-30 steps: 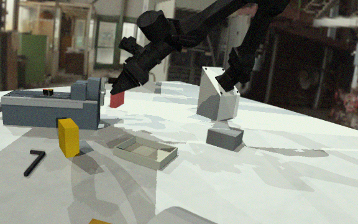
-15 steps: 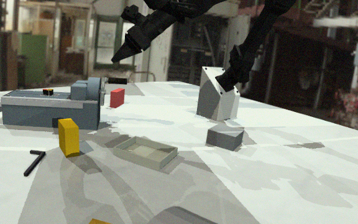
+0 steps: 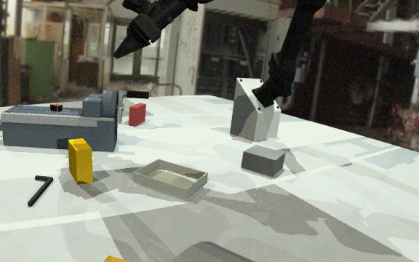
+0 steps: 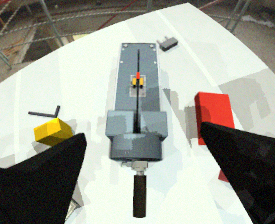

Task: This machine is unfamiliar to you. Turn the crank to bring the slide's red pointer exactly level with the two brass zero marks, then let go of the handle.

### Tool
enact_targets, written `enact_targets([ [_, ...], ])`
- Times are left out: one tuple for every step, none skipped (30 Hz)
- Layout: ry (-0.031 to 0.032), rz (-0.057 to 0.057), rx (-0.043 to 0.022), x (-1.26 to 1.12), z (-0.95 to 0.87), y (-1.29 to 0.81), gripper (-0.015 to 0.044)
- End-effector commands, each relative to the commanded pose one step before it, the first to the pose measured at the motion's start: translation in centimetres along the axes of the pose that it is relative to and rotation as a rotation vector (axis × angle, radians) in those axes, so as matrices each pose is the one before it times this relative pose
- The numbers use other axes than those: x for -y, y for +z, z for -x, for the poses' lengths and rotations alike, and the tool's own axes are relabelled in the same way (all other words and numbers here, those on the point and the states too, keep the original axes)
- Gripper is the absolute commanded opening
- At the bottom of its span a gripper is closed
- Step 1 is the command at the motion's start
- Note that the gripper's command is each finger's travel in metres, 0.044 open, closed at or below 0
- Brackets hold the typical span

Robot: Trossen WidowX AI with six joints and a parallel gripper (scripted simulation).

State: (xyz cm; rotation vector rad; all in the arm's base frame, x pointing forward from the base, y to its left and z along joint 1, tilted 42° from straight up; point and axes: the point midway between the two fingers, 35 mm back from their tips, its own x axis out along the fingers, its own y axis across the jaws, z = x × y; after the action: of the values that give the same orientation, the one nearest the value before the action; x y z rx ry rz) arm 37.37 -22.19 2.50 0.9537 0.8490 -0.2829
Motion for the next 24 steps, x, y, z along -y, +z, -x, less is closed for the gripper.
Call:
enact_targets([
  [0.03523,0.0425,-0.01318,0.145,-1.071,1.539,0.0440],
  [0.00791,0.0095,-0.00307,0.109,-0.269,0.339,0.0440],
  [0.00796,0.0095,-0.00294,0.121,-0.269,0.333,0.0440],
  [0.00799,0.0094,-0.00284,0.133,-0.269,0.325,0.0440],
  [0.00804,0.0094,-0.00270,0.144,-0.268,0.318,0.0440],
  [0.00809,0.0094,-0.00257,0.156,-0.267,0.310,0.0440],
  [0.00803,0.0091,-0.00259,0.166,-0.269,0.299,0.0440],
  [0.00808,0.0090,-0.00246,0.177,-0.268,0.292,0.0440],
  [0.00813,0.0090,-0.00232,0.187,-0.267,0.283,0.0440],
  [0.00817,0.0090,-0.00218,0.197,-0.266,0.274,0.0440],
  [0.00821,0.0090,-0.00203,0.207,-0.264,0.265,0.0440],
  [0.00825,0.0090,-0.00189,0.217,-0.262,0.256,0.0440],
  [0.00828,0.0090,-0.00175,0.226,-0.260,0.246,0.0440],
  [0.00832,0.0090,-0.00160,0.235,-0.258,0.236,0.0440],
  [0.00835,0.0090,-0.00146,0.244,-0.256,0.226,0.0440],
  [0.00837,0.0090,-0.00131,0.252,-0.253,0.216,0.0440],
  [0.00000,0.0000,0.00000,0.000,0.000,0.000,0.0440],
  [0.00033,0.0004,-0.00005,0.015,-0.132,-0.076,0.0440],
  [0.00101,0.0010,-0.00013,0.042,-0.393,-0.231,0.0440],
  [0.00173,0.0017,-0.00022,0.065,-0.647,-0.395,0.0440],
  [0.00235,0.0022,-0.00027,0.075,-0.823,-0.533,0.0440],
  [0.00248,0.0022,-0.00026,0.065,-0.813,-0.561,0.0440],
  [0.00255,0.0021,-0.00024,0.053,-0.781,-0.574,0.0440],
  [0.00203,0.0016,-0.00018,0.034,-0.586,-0.455,0.0440],
])
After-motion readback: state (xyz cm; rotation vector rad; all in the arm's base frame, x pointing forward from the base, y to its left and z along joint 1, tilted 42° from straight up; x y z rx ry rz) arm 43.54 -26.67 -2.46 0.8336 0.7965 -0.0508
